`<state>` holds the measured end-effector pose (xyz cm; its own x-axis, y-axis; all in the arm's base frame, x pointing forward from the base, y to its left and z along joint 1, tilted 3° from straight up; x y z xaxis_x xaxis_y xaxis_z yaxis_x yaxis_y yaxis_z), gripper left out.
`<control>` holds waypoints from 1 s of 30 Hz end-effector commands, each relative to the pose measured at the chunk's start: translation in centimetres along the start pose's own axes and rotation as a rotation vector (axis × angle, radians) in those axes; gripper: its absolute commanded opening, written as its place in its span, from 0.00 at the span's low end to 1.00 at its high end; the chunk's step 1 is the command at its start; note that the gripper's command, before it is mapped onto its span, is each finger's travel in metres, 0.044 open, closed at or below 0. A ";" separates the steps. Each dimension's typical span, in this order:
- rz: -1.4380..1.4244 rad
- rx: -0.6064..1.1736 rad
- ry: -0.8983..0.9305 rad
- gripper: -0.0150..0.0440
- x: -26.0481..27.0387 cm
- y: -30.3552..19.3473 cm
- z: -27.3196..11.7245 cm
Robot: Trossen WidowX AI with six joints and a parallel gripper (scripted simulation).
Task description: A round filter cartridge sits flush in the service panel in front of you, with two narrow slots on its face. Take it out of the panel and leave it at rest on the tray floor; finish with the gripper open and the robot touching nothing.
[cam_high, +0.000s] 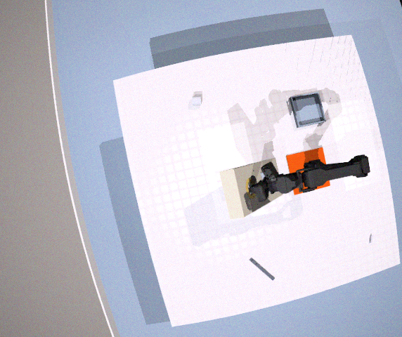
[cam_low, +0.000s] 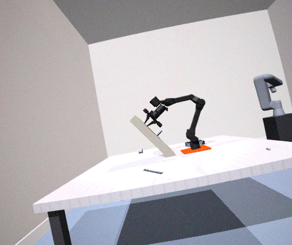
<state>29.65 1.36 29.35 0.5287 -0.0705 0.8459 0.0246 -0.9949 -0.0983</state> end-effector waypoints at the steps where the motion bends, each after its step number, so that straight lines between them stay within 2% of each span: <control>1: -0.159 -0.002 0.003 0.25 0.2 0.0 0.7; 25: -0.996 -0.004 0.002 0.25 0.2 0.0 0.9; 30: -1.056 -0.004 0.002 0.25 0.2 0.0 0.9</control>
<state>29.72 1.31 29.32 0.2689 0.7963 0.5419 0.4538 -0.6010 0.6580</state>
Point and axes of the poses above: the point midway between the two fingers, 35 mm back from their tips, its own z axis out along the fingers, its own x axis across the jaws, y = z × x, the point moved 2 cm from there along -z, back along the fingers, and after that the axes turned 14 degrees about z, right-handed, at the moved point
